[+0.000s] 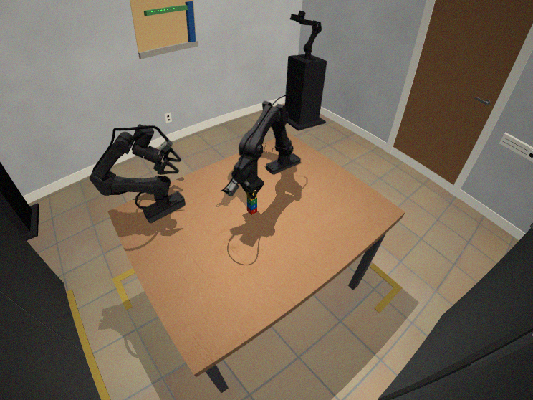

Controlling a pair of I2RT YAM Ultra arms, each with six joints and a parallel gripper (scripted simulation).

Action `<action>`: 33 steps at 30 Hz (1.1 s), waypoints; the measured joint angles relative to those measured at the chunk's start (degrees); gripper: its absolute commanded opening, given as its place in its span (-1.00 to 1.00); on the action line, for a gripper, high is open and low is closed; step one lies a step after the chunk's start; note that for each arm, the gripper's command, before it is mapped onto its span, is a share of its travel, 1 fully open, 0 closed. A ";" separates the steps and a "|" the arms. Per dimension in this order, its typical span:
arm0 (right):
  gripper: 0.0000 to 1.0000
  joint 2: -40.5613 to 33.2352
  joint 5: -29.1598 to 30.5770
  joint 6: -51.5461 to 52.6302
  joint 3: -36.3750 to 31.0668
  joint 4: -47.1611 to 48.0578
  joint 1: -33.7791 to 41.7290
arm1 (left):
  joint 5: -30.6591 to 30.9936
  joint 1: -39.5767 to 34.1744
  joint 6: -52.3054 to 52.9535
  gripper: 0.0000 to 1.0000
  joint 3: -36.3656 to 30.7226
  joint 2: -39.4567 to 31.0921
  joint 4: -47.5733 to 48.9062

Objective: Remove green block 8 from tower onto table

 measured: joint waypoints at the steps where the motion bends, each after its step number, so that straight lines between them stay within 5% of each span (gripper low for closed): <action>1: 1.00 0.00 0.00 0.00 0.00 0.00 0.00 | 0.00 0.00 0.00 -0.54 0.00 0.00 0.00; 2: 1.00 0.00 0.00 0.00 0.00 0.00 0.00 | 0.00 0.00 0.00 -0.77 0.00 0.00 0.00; 3: 1.00 0.00 0.00 0.00 0.00 0.00 0.00 | 0.00 0.00 0.00 -0.54 0.00 0.00 0.00; 6: 1.00 0.00 0.00 0.00 0.00 0.00 0.00 | 0.00 0.00 0.00 -0.46 0.00 0.00 0.00; 15: 1.00 0.00 0.00 0.00 0.00 0.00 0.00 | 0.00 0.00 0.07 -0.46 3.76 0.00 -4.57; 19: 0.11 0.00 -0.11 -0.09 -0.02 0.13 0.00 | 0.00 0.00 0.07 -0.46 5.95 -0.11 -5.64; 23: 0.11 1.53 -0.57 -1.01 -0.02 1.42 0.00 | 0.00 0.00 0.13 -0.46 5.25 -0.70 -5.84; 27: 0.11 5.29 -0.92 -2.51 0.31 3.34 0.33 | 0.00 0.00 0.17 -0.46 1.18 -3.56 -4.70; 33: 0.11 20.83 -1.07 -6.73 3.48 10.62 1.44 | 0.00 0.00 0.33 -0.46 -11.58 -14.32 -4.35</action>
